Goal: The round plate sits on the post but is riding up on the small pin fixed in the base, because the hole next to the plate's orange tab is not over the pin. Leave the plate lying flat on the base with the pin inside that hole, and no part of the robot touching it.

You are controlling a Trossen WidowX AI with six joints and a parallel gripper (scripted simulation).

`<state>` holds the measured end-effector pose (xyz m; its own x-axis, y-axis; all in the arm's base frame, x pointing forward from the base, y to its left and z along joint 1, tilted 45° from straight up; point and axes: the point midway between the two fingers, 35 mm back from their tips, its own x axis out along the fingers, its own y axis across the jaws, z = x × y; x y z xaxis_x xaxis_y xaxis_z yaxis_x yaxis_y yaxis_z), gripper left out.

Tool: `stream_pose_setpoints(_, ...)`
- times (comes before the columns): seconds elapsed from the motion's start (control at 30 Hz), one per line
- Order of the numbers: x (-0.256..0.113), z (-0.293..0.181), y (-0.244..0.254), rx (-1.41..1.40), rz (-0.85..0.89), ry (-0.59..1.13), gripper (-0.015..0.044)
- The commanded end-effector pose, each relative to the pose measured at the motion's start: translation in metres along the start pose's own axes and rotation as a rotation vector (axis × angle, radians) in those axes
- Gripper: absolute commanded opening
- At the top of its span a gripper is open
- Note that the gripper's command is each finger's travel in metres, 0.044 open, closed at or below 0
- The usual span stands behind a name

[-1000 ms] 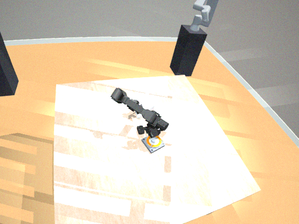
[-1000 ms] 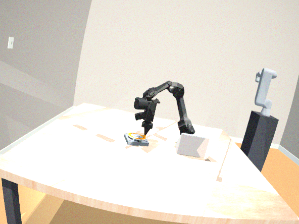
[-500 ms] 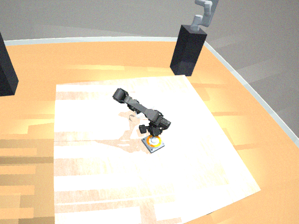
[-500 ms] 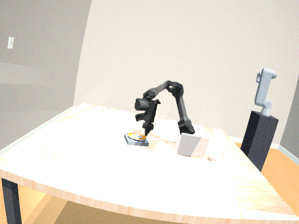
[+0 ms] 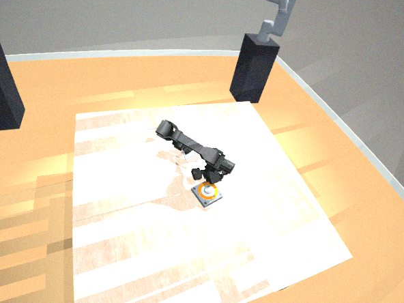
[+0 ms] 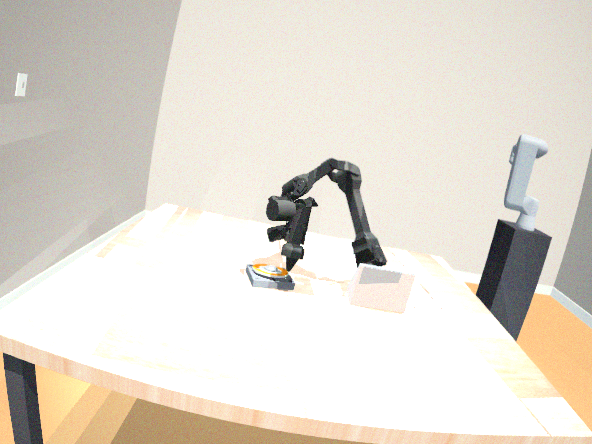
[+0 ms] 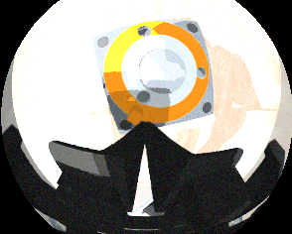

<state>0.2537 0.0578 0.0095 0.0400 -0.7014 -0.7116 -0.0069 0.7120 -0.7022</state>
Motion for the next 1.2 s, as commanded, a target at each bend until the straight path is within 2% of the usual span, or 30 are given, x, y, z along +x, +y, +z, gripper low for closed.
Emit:
stream_pose_setpoints(0.0, 0.001, 0.002, 0.007, 0.001, 0.000, 0.006, 0.0000)
stream_pose_setpoints(1.17, -0.001, 0.020, 0.031, 0.002, 0.002, 0.005, 0.0000)
